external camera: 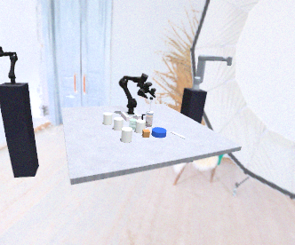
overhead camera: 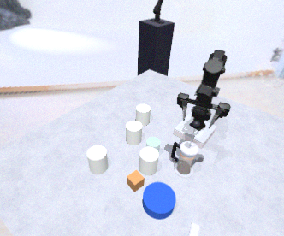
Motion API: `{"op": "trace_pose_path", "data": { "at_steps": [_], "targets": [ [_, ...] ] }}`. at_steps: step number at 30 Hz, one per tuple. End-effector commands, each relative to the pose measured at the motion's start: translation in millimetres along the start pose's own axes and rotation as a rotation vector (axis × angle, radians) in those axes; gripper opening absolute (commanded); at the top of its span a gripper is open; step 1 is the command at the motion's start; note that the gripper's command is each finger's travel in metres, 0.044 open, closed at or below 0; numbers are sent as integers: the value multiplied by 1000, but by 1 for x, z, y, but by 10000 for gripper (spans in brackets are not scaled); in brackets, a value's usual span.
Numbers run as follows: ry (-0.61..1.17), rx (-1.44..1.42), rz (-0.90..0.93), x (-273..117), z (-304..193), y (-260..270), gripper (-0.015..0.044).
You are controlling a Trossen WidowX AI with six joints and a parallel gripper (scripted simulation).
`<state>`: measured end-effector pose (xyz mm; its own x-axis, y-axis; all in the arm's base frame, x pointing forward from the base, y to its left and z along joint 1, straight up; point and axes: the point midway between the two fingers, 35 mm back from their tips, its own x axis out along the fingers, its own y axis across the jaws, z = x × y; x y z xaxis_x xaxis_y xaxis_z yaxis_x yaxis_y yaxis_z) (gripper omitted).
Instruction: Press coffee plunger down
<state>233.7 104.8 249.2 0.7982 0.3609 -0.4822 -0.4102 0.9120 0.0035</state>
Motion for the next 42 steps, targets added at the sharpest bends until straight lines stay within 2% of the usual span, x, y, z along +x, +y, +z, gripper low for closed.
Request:
{"op": "trace_pose_path", "data": {
  "at_steps": [1,11,15,42],
  "targets": [
    [0,-1,-5,3,0,-1,414],
    [0,-1,-5,3,0,-1,151],
    [0,-1,-5,3,0,-1,125],
    [-1,-1,-5,21,-24,-1,125]
  ]
}}
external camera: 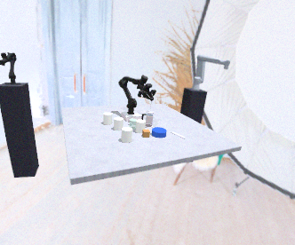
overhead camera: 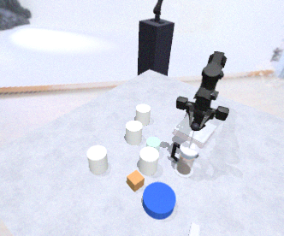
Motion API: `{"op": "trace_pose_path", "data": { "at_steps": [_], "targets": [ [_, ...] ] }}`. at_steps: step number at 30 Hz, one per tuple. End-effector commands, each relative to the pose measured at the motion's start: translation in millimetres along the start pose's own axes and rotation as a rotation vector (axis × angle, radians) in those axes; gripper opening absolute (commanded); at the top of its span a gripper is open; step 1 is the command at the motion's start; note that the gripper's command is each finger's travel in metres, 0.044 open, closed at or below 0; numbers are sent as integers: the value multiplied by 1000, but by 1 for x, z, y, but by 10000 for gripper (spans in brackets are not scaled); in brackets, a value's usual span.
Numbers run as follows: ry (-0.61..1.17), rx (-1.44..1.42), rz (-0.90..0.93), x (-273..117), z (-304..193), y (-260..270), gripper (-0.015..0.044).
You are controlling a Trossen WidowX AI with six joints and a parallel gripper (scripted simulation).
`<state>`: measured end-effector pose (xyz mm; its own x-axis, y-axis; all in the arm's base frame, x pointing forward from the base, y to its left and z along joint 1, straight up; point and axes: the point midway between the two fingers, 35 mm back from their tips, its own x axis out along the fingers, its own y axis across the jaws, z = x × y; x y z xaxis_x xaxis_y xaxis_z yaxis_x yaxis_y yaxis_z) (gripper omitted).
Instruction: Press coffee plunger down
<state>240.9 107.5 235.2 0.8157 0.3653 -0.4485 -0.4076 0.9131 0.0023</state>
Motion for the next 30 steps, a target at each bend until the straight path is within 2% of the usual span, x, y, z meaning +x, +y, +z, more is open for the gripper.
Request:
{"op": "trace_pose_path", "data": {
  "at_steps": [1,30],
  "targets": [
    [37,-1,-2,8,-17,0,125],
    [37,-1,-2,35,-56,0,125]
  ]
}}
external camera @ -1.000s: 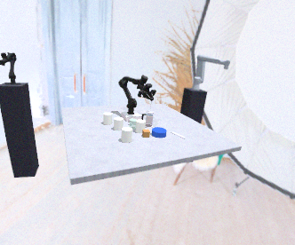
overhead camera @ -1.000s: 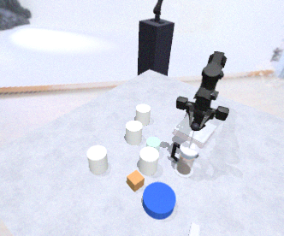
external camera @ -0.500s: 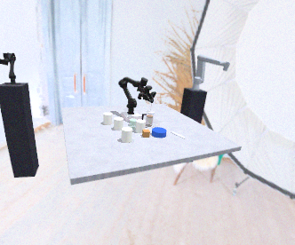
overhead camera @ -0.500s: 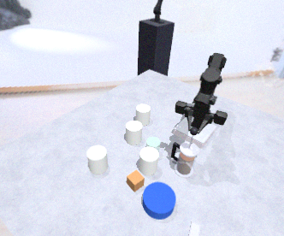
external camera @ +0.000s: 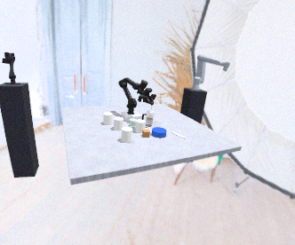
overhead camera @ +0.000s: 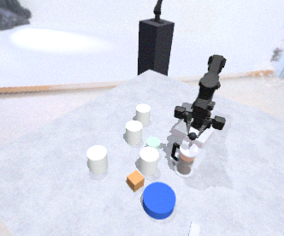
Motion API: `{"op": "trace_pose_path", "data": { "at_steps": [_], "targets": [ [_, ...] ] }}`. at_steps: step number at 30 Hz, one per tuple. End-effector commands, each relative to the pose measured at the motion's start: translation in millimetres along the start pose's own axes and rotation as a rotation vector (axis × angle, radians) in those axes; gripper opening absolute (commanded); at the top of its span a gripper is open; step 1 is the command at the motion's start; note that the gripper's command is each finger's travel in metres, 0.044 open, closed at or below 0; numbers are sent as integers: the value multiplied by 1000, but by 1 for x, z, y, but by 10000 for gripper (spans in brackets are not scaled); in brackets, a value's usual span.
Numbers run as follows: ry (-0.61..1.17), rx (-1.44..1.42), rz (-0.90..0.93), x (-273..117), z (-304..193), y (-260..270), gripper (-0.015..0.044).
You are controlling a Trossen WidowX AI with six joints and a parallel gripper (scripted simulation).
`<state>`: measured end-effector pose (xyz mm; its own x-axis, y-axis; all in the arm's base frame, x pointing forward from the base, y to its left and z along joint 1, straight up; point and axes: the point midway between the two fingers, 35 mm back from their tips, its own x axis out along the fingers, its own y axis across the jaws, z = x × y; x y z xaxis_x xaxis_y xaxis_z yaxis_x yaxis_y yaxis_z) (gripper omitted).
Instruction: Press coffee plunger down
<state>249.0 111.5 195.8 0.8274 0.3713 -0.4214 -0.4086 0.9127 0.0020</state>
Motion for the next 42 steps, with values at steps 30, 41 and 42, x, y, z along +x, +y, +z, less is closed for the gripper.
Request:
{"op": "trace_pose_path", "data": {
  "at_steps": [30,41,42],
  "targets": [
    [65,-1,-2,32,-34,1,125],
    [65,-1,-2,33,-32,1,125],
    [65,-1,-2,34,-31,1,125]
  ]
}}
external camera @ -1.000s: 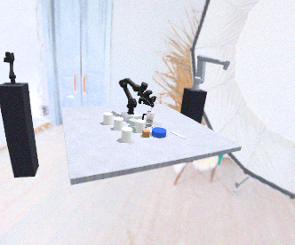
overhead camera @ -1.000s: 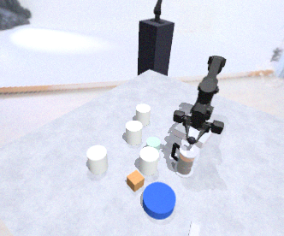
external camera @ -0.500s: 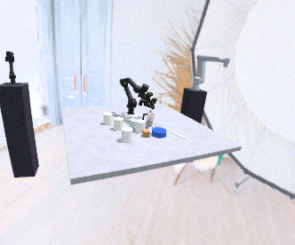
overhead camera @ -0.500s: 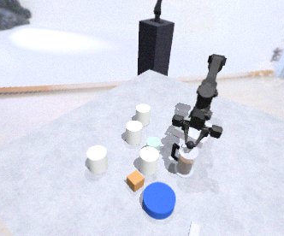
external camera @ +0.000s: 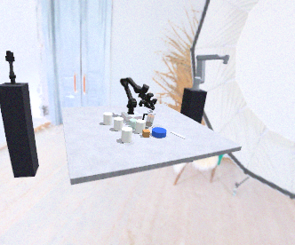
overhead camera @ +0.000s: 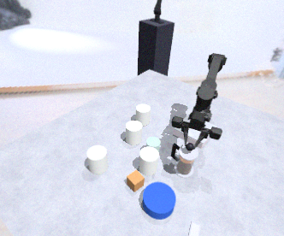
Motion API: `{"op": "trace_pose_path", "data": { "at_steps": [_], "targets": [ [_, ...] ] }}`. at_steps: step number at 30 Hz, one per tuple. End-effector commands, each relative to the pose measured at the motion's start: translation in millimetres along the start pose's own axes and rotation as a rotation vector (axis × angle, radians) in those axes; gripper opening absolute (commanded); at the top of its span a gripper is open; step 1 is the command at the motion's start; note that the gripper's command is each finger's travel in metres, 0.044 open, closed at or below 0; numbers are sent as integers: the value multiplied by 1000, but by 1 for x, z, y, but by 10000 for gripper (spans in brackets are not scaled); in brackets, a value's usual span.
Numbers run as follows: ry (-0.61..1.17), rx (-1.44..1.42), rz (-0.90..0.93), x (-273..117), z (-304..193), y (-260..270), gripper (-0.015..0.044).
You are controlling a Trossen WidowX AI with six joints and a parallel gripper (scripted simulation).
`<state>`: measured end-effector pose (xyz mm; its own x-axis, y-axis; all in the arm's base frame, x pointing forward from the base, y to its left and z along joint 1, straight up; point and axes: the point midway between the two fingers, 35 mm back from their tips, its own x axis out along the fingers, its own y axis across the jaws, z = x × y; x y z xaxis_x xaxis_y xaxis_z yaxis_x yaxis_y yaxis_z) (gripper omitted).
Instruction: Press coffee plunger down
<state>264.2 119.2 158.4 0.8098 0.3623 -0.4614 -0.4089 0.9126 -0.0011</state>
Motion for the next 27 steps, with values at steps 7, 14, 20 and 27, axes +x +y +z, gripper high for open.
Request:
{"op": "trace_pose_path", "data": {
  "at_steps": [7,14,20,27],
  "targets": [
    [20,2,-1,3,-3,0,125],
    [20,2,-1,4,-3,0,125],
    [6,-1,0,3,0,0,125],
    [6,-1,0,3,0,0,178]
  ]
}}
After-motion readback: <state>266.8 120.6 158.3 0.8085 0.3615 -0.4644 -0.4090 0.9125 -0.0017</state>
